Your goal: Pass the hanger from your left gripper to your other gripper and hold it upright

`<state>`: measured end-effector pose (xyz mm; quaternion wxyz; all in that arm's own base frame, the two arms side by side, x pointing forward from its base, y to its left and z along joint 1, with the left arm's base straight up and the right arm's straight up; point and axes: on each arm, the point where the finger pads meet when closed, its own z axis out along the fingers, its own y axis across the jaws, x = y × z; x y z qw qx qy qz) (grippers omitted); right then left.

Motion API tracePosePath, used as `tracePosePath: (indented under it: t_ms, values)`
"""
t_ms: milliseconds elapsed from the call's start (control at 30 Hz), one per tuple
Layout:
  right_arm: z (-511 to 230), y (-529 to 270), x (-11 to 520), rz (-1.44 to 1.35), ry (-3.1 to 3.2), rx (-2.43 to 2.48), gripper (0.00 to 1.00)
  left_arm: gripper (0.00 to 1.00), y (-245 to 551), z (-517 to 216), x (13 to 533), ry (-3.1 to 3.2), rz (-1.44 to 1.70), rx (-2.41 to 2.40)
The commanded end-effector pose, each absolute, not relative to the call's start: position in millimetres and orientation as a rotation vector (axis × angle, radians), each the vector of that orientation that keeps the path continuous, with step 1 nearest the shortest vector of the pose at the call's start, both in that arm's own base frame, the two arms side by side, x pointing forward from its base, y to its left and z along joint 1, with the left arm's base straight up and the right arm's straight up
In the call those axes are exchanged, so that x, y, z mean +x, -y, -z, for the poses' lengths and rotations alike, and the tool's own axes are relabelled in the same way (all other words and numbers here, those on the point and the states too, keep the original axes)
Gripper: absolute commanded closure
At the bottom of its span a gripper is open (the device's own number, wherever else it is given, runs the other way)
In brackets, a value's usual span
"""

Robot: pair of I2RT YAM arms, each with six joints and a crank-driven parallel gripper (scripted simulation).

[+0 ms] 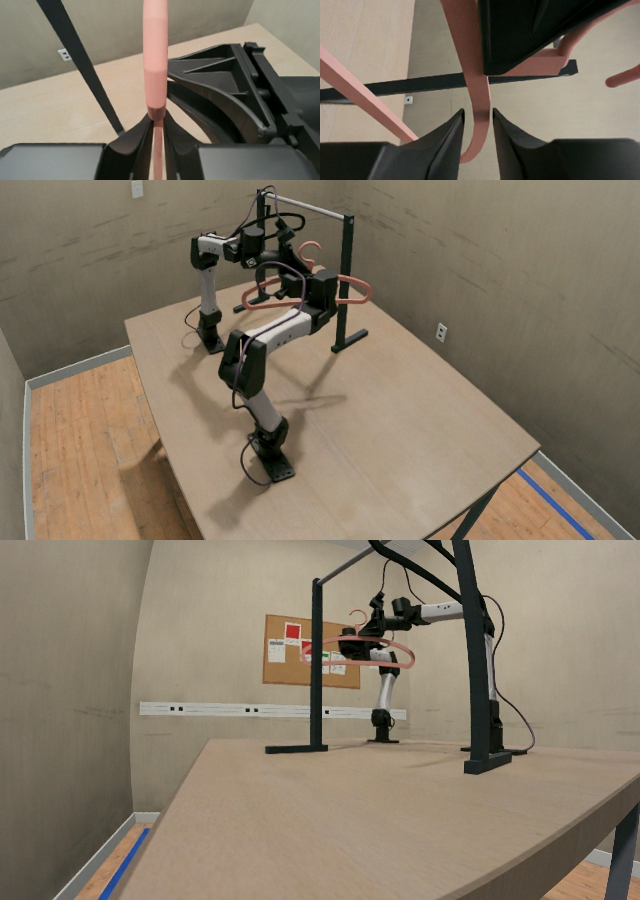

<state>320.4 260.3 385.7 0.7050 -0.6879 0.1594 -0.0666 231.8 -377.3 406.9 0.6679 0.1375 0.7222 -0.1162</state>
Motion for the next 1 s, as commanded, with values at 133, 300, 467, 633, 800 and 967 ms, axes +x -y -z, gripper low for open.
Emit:
tracePosePath:
  t_ms: [133,300,467,633,800,967]
  values:
    - [-398.9,-263.7,319.6,0.162,-0.332,-1.514,0.78,0.98,375.5,-415.4,231.5,-1.617,0.284,0.287]
    - [-398.9,-263.7,319.6,0.162,-0.332,-1.514,0.86,0.98,375.5,-415.4,231.5,-1.617,0.284,0.287]
    - [-398.9,-263.7,319.6,0.162,-0.332,-1.514,1.00,0.98,375.5,-415.4,231.5,-1.617,0.284,0.287]
    - [-398.9,-263.7,319.6,0.162,-0.332,-1.514,1.00,0.98,374.6,-412.5,231.2,-1.624,0.271,0.300]
    - [-398.9,-263.7,319.6,0.162,-0.332,-1.514,1.00,0.62,373.3,-415.5,230.0,-1.618,0.281,0.286]
    - [-398.9,-263.7,319.6,0.162,-0.332,-1.514,1.00,0.54,367.3,-412.0,222.0,-1.628,0.268,0.297]
